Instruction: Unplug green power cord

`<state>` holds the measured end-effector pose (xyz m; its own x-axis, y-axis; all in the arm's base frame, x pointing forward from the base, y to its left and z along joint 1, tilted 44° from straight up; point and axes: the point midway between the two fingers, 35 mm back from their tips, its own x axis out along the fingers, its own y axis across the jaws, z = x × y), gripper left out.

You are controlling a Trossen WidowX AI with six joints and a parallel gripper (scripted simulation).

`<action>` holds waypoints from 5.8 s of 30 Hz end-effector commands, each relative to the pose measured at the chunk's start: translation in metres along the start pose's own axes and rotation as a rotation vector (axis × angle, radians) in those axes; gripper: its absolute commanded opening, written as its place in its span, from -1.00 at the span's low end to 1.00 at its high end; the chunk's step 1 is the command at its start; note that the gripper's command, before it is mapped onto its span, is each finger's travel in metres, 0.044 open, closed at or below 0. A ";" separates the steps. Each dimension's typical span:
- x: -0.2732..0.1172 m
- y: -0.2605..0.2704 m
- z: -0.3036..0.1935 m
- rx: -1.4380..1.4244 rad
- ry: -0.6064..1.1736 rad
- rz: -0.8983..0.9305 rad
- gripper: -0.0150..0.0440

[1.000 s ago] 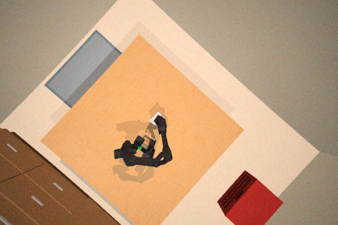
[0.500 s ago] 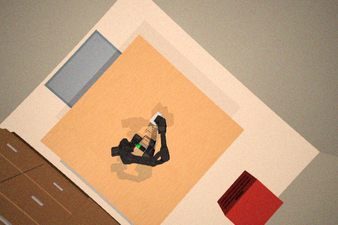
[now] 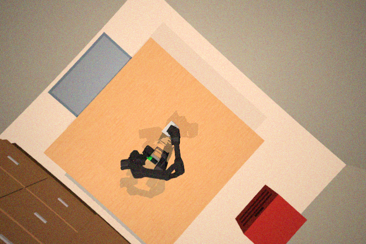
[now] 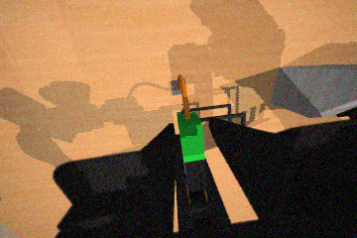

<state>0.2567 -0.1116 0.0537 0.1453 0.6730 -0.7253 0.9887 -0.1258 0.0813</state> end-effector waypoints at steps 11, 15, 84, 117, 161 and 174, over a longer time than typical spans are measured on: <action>-0.003 0.000 -0.012 0.005 -0.009 0.003 0.05; -0.003 0.000 -0.019 0.005 -0.009 0.003 0.05; 0.006 0.000 -0.021 -0.001 -0.013 0.001 -0.49; 0.003 0.004 0.014 0.001 -0.016 0.004 -0.49; 0.002 0.002 0.060 0.004 -0.014 0.004 -0.49; 0.005 -0.001 0.060 0.004 -0.014 0.004 -0.49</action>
<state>0.2560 -0.1523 0.0103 0.1527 0.6637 -0.7322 0.9873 -0.1353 0.0833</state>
